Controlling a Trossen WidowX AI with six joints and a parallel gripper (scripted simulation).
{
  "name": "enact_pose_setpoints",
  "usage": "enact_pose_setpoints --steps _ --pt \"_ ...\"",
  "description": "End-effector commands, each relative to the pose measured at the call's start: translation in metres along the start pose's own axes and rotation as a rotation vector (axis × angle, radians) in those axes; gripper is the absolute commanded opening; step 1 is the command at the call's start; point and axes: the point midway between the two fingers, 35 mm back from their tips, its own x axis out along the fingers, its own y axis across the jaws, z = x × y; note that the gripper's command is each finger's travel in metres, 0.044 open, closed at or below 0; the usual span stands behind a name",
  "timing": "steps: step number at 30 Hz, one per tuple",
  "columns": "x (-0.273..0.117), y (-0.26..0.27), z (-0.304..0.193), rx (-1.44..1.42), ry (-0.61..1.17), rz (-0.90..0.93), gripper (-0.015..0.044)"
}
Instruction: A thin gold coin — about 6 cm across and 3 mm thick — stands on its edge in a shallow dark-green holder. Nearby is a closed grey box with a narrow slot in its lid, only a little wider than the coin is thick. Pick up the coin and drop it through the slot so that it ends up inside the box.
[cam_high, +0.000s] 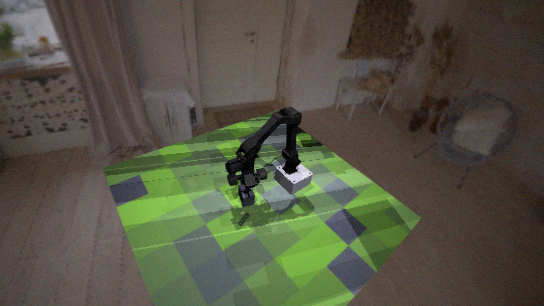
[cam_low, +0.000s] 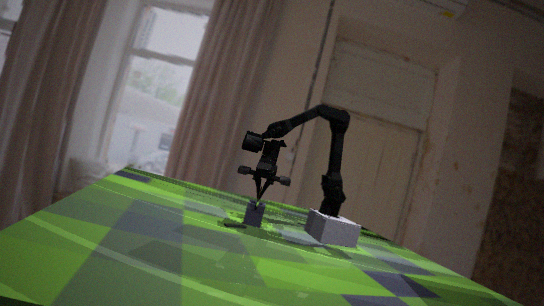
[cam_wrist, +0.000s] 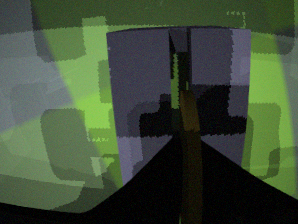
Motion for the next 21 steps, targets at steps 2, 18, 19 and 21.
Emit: enact_pose_setpoints --steps 2,18,19,21 --pt "0.003 0.001 0.0 -0.006 0.0 0.001 0.0" --pt "0.0 0.0 0.0 0.0 0.0 0.0 0.0187" --pt "-0.003 0.0 0.0 0.0 0.0 0.0 0.0213" --pt "-0.013 0.0 0.0 -0.001 0.0 0.0 0.0266"
